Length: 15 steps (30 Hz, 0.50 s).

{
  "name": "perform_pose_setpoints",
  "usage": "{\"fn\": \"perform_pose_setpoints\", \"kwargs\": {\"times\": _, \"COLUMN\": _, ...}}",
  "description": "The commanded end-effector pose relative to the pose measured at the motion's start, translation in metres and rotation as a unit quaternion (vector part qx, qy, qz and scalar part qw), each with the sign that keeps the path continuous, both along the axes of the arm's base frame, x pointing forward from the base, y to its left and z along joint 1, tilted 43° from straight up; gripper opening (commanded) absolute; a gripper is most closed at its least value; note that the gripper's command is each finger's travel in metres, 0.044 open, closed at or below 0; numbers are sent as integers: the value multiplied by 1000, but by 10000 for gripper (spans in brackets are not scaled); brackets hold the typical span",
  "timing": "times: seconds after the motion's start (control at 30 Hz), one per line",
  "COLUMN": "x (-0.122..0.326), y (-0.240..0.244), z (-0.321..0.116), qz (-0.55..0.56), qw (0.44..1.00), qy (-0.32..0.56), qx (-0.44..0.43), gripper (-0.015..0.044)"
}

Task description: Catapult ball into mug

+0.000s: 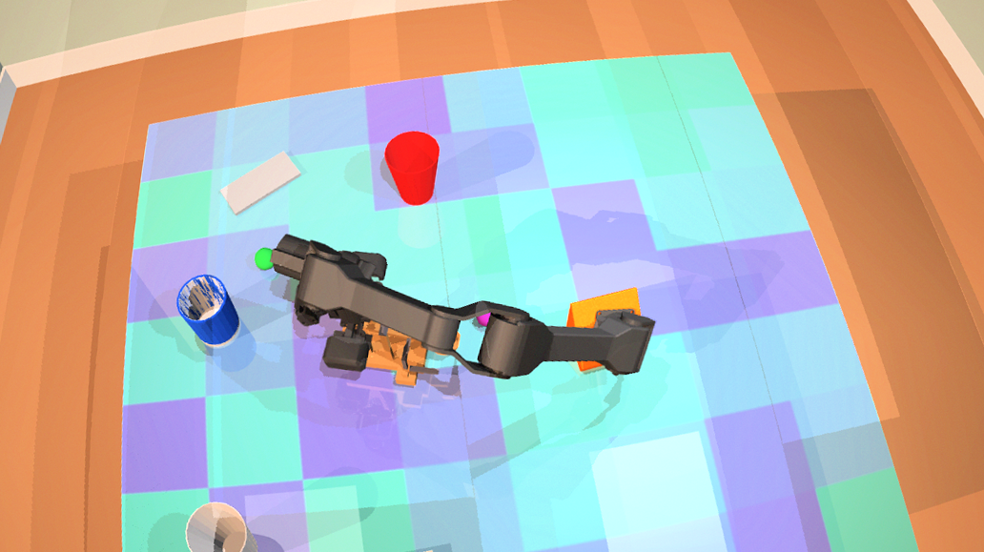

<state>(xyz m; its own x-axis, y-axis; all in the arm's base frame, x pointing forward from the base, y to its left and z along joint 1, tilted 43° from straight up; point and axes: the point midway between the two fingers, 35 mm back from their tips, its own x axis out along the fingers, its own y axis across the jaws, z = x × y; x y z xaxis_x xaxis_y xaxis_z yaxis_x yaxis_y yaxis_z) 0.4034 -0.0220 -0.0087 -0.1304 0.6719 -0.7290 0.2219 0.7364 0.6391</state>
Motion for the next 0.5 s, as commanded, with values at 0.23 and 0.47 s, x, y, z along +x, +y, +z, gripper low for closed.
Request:
{"fn": "perform_pose_setpoints", "kwargs": {"times": 0.23, "x": 3, "y": 3, "z": -7, "qz": -8, "qw": 1000, "qy": -3, "qx": -5, "gripper": 0}}
{"fn": "perform_pose_setpoints", "kwargs": {"times": 0.47, "x": 2, "y": 10, "z": -16, "qz": -8, "qw": 1000, "qy": -3, "qx": -5, "gripper": 0}}
